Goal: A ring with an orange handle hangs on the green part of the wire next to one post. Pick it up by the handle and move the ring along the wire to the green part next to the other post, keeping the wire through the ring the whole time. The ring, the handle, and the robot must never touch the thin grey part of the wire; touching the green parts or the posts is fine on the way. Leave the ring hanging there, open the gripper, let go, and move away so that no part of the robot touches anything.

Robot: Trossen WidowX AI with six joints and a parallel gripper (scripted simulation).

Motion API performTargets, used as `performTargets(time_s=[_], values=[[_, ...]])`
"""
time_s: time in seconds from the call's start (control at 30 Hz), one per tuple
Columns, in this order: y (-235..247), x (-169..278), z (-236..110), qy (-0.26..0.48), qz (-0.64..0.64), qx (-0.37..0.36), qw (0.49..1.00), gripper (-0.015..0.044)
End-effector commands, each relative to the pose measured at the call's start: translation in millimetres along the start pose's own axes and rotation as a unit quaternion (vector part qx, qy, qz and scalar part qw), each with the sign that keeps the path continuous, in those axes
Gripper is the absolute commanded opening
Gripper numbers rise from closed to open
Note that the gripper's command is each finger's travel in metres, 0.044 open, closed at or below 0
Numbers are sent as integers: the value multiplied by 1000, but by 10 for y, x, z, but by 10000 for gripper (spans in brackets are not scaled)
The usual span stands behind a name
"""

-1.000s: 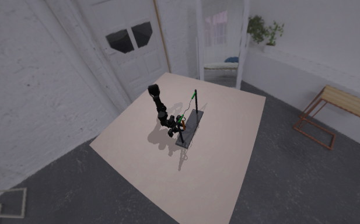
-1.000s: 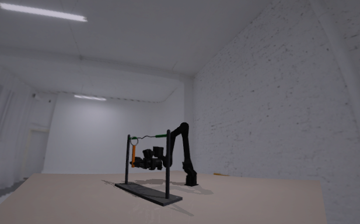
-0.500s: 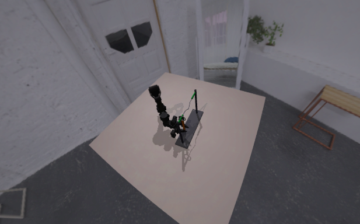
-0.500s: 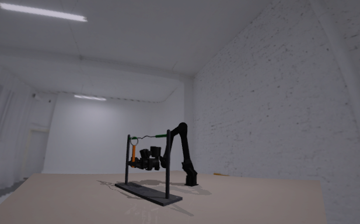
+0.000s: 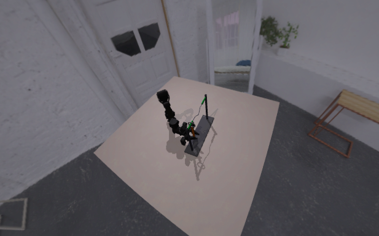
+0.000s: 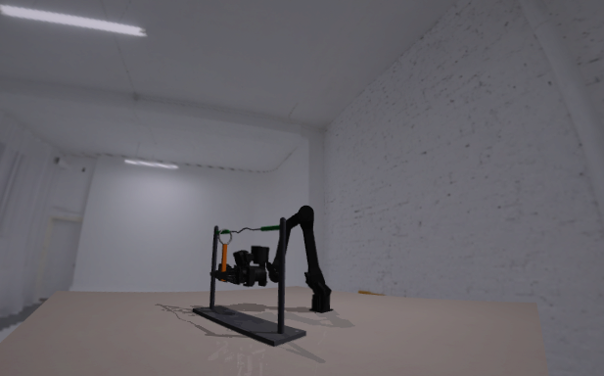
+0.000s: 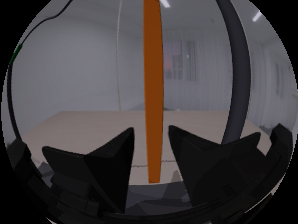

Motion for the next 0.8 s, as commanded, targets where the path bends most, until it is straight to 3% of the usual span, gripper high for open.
performTargets(time_s=[0.0,0.2,0.37,0.43,0.63,0.77], values=[[0,5,3,2,4,1,1000,160],[0,5,3,2,4,1,1000,160],[1,0,1,0,0,0,1000,29],[1,0,1,0,0,0,1000,15],[1,0,1,0,0,0,1000,-142],[1,0,1,0,0,0,1000,-150]])
Point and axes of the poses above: the point midway between the two fingers, 35 mm back from their tips, its own z axis out along the fingers, its own y axis across the jaws, x = y × z, the point moved 10 cm from there along -z, back along the fingers, and after that the axes turned 9 degrees about -z, right-handed, at the moved point
